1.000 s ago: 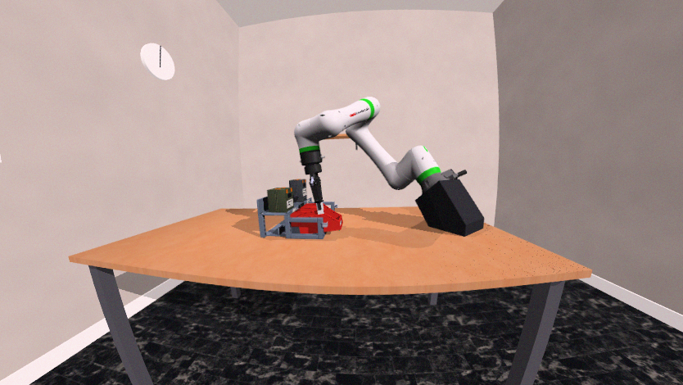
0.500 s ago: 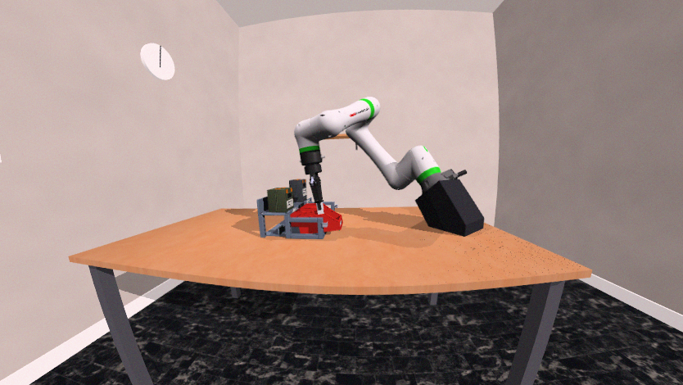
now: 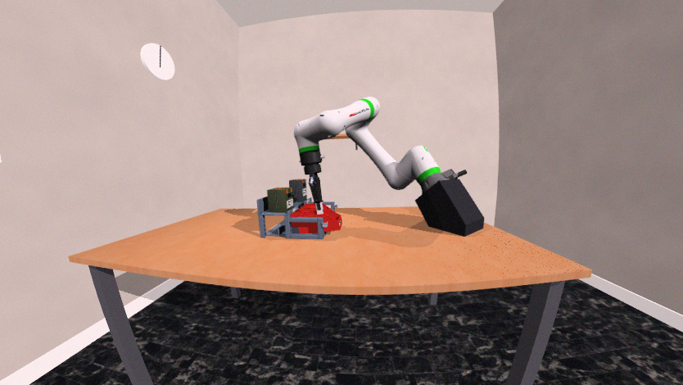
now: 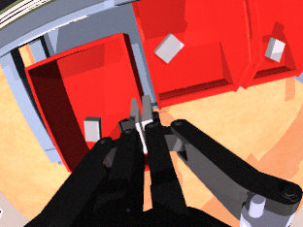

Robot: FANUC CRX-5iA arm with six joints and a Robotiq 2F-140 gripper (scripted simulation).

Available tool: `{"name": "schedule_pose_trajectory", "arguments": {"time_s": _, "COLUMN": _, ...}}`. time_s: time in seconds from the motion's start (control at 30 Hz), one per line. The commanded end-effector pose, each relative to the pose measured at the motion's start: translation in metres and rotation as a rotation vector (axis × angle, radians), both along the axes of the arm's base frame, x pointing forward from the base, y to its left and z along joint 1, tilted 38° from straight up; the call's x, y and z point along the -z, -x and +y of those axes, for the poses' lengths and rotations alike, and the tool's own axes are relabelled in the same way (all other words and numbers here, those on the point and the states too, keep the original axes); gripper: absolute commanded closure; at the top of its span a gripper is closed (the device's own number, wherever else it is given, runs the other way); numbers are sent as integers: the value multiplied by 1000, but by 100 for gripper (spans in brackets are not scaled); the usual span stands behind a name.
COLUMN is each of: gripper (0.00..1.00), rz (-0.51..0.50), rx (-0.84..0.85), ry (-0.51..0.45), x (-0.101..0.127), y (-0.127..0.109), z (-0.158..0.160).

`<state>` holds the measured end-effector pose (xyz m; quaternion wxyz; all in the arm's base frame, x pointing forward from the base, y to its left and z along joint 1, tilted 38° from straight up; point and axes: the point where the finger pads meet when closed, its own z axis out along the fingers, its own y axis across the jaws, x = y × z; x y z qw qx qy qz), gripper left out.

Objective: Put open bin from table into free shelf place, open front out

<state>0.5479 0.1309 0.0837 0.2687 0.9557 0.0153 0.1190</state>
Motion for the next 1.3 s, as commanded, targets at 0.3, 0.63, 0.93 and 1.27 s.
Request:
{"name": "schedule_pose_trajectory", "arguments": {"time_s": 0.3, "gripper": 100, "rz": -8, "rx": -5, "ry": 0, "x": -2, "y": -6, "z": 1}}
{"name": "schedule_pose_trajectory", "arguments": {"time_s": 0.63, "gripper": 100, "rz": -13, "rx": -8, "ry": 0, "x": -3, "y": -11, "z": 2}}
{"name": "schedule_pose_trajectory", "arguments": {"time_s": 0.93, "gripper": 100, "rz": -17, "rx": -11, "ry": 0, "x": -4, "y": -14, "z": 2}}
{"name": "schedule_pose_trajectory", "arguments": {"time_s": 1.27, "gripper": 100, "rz": -19, "rx": -11, "ry": 1, "x": -4, "y": -15, "z": 2}}
